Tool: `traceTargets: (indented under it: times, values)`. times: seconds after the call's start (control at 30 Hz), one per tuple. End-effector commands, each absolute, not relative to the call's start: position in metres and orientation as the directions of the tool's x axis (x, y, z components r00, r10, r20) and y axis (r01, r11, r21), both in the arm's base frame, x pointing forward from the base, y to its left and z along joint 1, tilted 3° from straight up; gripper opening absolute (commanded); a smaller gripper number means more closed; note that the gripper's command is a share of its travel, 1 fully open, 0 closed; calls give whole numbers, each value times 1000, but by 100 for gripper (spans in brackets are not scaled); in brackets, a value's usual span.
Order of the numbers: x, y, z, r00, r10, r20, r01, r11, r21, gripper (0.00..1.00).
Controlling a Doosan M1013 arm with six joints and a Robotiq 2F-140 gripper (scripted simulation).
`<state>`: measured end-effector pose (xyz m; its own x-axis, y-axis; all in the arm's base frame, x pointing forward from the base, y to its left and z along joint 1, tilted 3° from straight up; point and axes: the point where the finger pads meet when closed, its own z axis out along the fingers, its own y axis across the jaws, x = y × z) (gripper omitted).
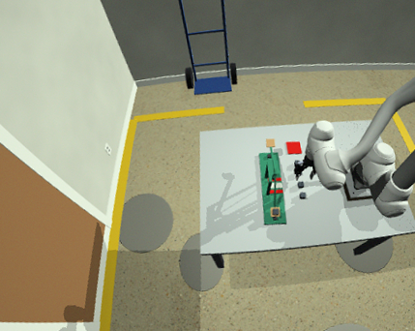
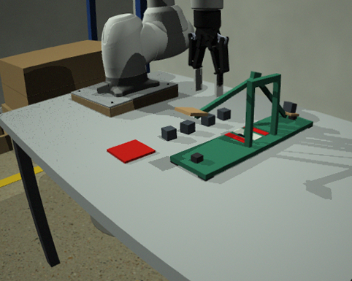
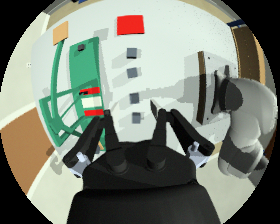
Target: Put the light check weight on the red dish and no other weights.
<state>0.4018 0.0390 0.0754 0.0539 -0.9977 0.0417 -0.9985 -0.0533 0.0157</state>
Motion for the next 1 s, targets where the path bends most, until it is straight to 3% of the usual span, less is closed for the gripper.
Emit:
traceTargets:
  times: [0.0,0.53,0.73,0.87,0.9,0.97]
  values:
    - [402,39,75,54,-998,42,-998,-53,16,100]
    - [402,38,75,55,-998,42,-998,-54,16,100]
    - [405,-36,76,139,-989,40,-990,-139,19,100]
    - [405,-42,76,146,-988,40,-989,-146,20,100]
    - [405,-42,76,146,-988,40,-989,-146,20,35]
    - [405,-42,76,146,-988,40,-989,-146,20,35]
